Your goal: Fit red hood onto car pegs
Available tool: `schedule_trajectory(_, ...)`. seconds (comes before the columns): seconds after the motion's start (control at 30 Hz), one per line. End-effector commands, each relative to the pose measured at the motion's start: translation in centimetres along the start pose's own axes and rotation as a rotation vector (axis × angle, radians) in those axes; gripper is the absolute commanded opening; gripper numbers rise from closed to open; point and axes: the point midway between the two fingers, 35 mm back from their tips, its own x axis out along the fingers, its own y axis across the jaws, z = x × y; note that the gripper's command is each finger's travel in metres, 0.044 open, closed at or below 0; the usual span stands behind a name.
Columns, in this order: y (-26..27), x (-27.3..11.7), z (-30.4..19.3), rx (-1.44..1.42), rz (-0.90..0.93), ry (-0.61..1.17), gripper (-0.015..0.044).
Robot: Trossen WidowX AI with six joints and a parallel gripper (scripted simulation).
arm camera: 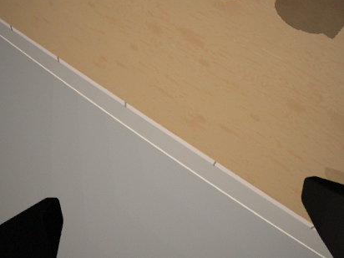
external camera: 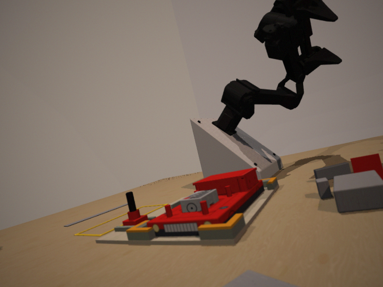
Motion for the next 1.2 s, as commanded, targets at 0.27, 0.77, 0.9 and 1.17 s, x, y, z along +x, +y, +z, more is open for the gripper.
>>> schedule_trajectory(0.27, 2.2, 0.5, 2.2, -0.228, 0.025, -0.073, 0.044)
schedule_trajectory(0.77, 5.4, 1.4, 7.3, -0.735, -0.069, -0.209, 0.044)
schedule_trajectory(0.9, 5.9, 1.6, 8.7, -0.87, -0.118, -0.232, 0.044)
schedule_trajectory(1.17, 6.5, 1.9, 11.8, -1.139, -0.242, -0.252, 0.044)
